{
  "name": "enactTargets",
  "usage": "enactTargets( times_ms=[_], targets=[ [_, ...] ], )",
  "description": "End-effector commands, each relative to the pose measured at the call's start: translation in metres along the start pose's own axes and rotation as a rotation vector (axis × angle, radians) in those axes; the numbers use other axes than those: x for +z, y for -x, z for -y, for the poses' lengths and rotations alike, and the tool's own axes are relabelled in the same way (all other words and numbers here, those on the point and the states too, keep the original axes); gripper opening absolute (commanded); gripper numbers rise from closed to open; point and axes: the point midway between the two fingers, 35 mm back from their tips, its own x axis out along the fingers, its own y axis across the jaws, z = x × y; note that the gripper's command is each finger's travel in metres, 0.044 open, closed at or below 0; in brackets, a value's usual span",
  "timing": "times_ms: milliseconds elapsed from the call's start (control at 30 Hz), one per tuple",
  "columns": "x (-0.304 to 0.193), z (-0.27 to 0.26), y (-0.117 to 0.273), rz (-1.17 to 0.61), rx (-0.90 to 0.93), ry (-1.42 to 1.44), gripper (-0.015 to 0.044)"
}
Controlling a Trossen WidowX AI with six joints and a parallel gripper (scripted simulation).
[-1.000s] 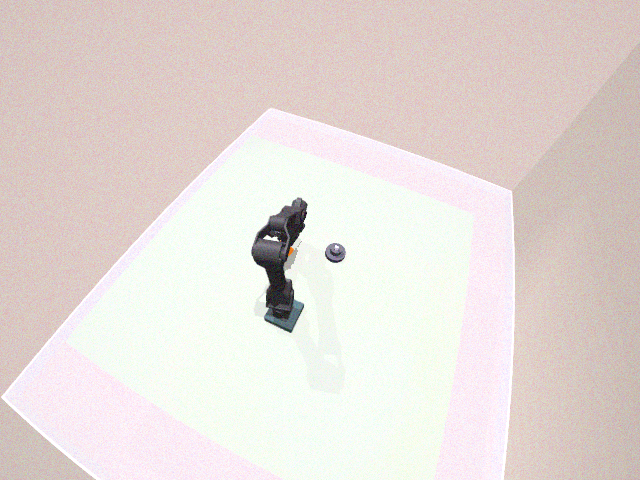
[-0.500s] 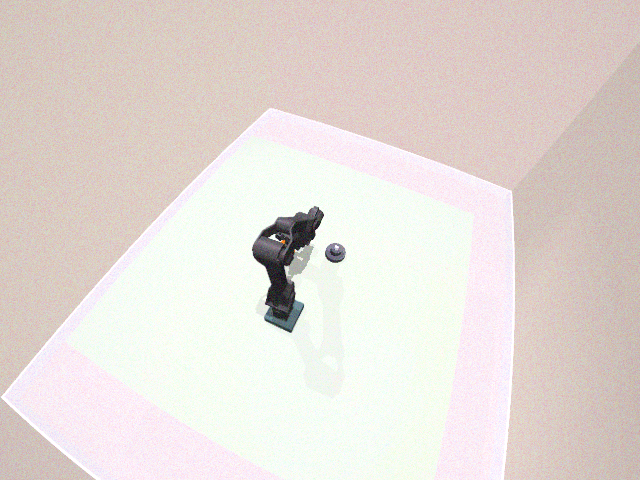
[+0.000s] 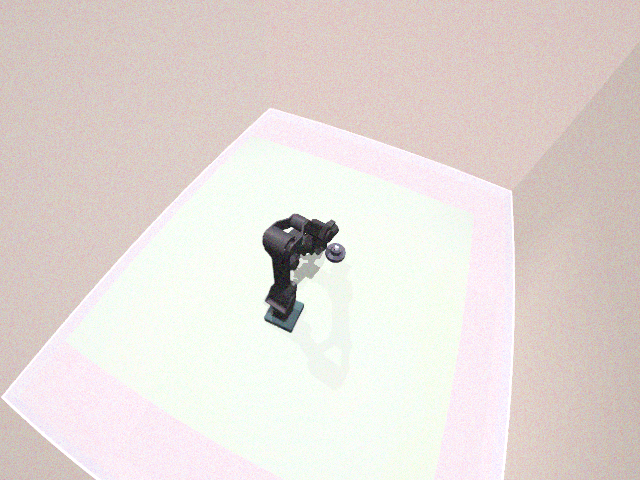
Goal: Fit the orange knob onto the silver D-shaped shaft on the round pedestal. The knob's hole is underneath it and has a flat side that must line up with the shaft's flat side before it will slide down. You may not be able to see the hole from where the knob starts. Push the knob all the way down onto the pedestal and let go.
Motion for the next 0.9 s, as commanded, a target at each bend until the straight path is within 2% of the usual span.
enactTargets(
  times_ms=[0, 133, 300, 400, 867],
  targets=[
    [-0.0047, -0.0002, 0.0019, 0.077, -0.002, -0.003, 0.0179],
    [-0.0088, -0.0004, 0.0033, 0.142, -0.003, -0.004, 0.0179],
    [-0.0070, -0.0002, 0.0040, 0.083, -0.002, -0.003, 0.0179],
    [-0.0065, -0.0003, 0.0030, 0.108, -0.002, -0.005, 0.0258],
    [-0.0065, -0.0003, 0.0030, 0.108, -0.002, -0.005, 0.0260]
  ],
)
